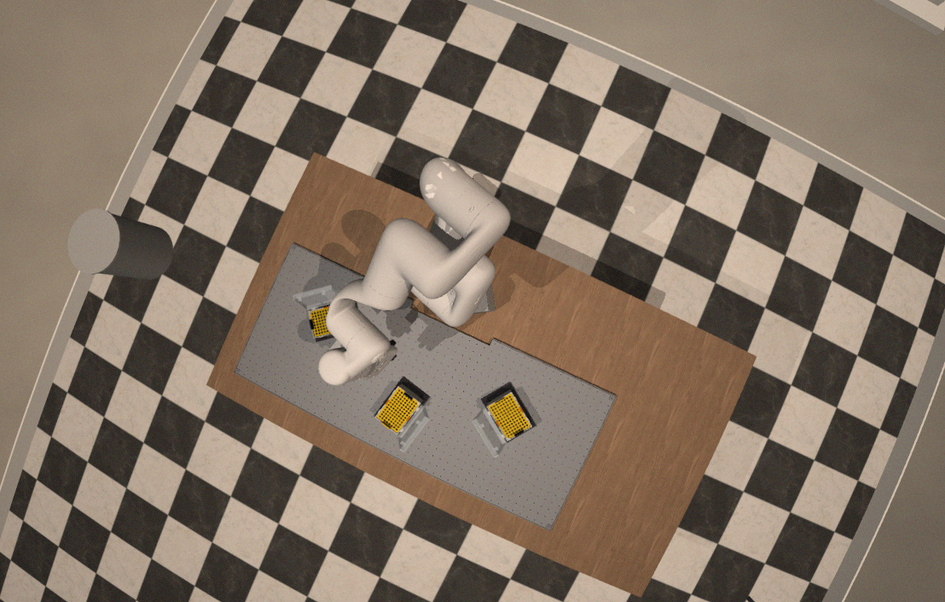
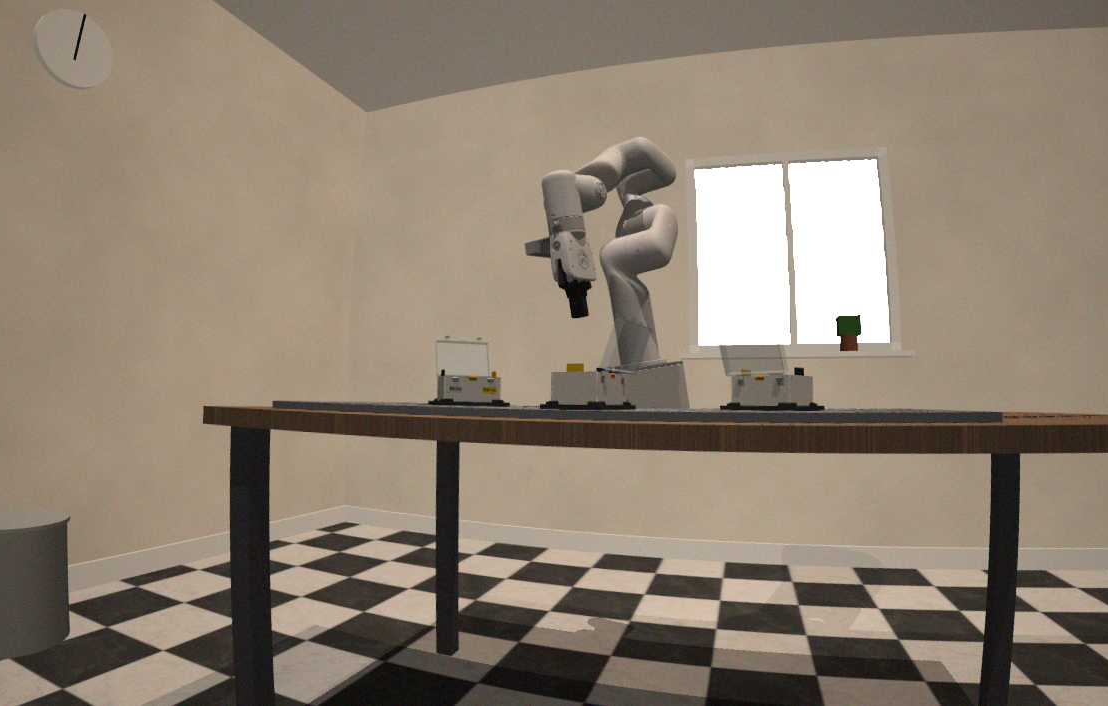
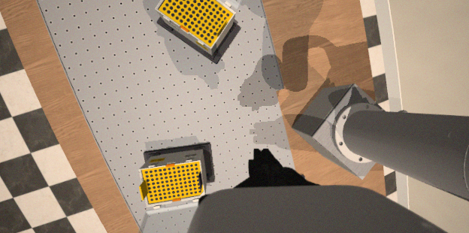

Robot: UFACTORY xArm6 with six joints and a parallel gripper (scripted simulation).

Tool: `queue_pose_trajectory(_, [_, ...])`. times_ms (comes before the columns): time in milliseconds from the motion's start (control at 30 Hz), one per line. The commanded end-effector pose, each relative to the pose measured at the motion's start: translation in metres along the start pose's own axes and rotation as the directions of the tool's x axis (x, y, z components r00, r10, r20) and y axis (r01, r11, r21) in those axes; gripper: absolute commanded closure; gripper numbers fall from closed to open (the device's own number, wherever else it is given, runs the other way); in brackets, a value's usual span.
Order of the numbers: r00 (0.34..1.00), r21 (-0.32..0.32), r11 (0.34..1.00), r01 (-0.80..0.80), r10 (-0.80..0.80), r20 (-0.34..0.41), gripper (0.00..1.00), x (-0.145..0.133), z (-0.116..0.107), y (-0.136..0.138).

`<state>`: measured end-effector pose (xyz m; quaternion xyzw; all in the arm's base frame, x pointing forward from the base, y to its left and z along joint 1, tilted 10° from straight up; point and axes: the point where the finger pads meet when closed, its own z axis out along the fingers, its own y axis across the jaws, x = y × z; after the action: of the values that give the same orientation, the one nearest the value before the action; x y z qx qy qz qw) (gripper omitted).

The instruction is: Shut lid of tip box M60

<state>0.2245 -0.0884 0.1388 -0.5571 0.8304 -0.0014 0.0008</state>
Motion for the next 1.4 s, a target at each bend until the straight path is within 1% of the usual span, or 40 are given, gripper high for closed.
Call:
queue_pose_trajectory(0, [0.982, -0.040, 0.984, 0.176, -0.173, 0.079, 1.00, 0.0197, -0.0041, 0.0107])
queue_pose_trajectory(167, [0.939, -0.067, 0.941, 0.333, -0.324, 0.112, 1.00, 0.0197, -0.0041, 0.0107])
queue_pose_trajectory(367, [0.856, -0.092, 0.856, 0.509, -0.493, 0.157, 1.00, 0.0197, -0.0040, 0.0107])
queue_pose_trajectory(433, [0.856, -0.092, 0.856, 0.509, -0.493, 0.157, 1.00, 0.0197, -0.0040, 0.0107])
queue_pose_trajectory(533, [0.802, -0.101, 0.800, 0.591, -0.569, 0.180, 1.00, 0.0197, -0.0040, 0.0107])
queue_pose_trajectory(733, [0.672, -0.112, 0.667, 0.736, -0.704, 0.230, 1.00, 0.0197, -0.0039, 0.0107])
queue_pose_trajectory(933, [0.518, -0.112, 0.508, 0.854, -0.808, 0.280, 1.00, 0.0197, -0.0039, 0.0107])
queue_pose_trajectory(1000, [0.518, -0.112, 0.508, 0.854, -0.808, 0.280, 1.00, 0.0197, -0.0039, 0.0107])
queue_pose_trajectory(1367, [0.192, -0.087, 0.172, 0.981, -0.910, 0.366, 1.00, 0.0196, -0.0039, 0.0107])
